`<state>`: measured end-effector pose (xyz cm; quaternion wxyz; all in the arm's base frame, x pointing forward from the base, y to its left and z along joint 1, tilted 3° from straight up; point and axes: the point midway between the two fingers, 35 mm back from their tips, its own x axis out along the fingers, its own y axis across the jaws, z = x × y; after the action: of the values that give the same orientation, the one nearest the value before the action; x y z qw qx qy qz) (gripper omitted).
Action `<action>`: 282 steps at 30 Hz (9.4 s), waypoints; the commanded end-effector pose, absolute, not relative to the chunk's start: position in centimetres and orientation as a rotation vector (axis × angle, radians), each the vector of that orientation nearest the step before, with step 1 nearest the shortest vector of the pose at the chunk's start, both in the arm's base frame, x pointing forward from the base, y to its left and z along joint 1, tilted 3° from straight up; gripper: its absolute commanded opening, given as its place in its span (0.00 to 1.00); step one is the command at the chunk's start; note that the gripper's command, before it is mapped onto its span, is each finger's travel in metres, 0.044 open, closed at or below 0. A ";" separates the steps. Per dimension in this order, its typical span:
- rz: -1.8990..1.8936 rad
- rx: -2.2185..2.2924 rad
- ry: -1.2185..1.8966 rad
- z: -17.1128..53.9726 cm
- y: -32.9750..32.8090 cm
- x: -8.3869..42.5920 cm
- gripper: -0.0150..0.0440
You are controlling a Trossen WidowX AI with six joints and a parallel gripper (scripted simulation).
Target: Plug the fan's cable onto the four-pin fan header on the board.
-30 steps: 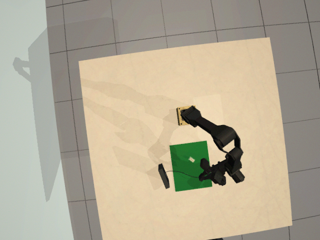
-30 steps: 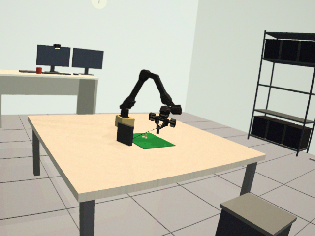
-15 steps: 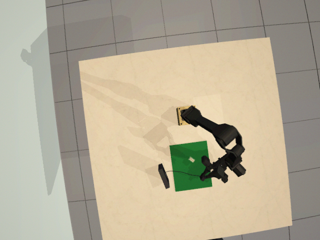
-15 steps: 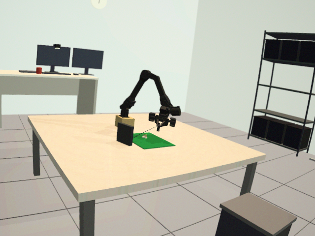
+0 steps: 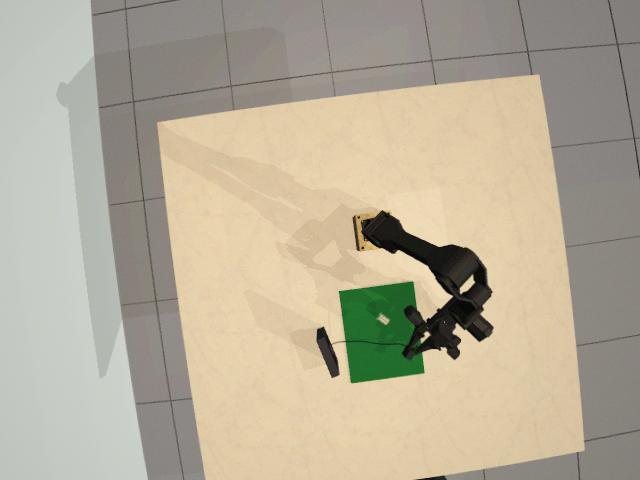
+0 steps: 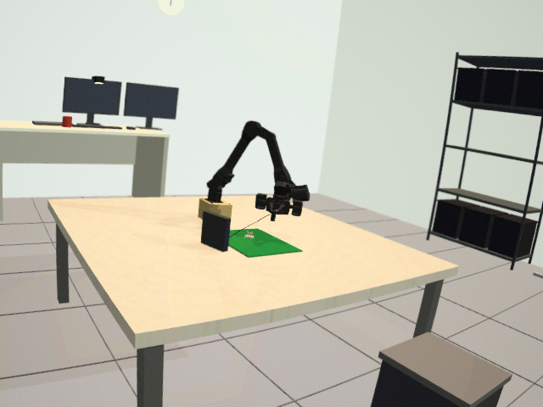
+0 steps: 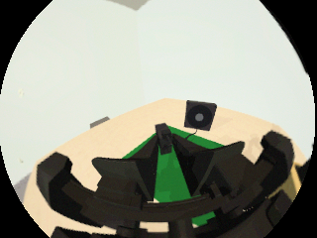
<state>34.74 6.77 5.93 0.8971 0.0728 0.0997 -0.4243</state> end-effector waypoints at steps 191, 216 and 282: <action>-0.878 0.148 0.202 -2.6 8.0 34.1 0.49; -0.867 0.159 0.225 -2.3 9.7 33.1 0.49; -1.130 0.277 0.912 3.6 10.3 28.2 1.00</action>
<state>28.08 10.25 3.49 0.7488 0.1168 0.3918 -0.5216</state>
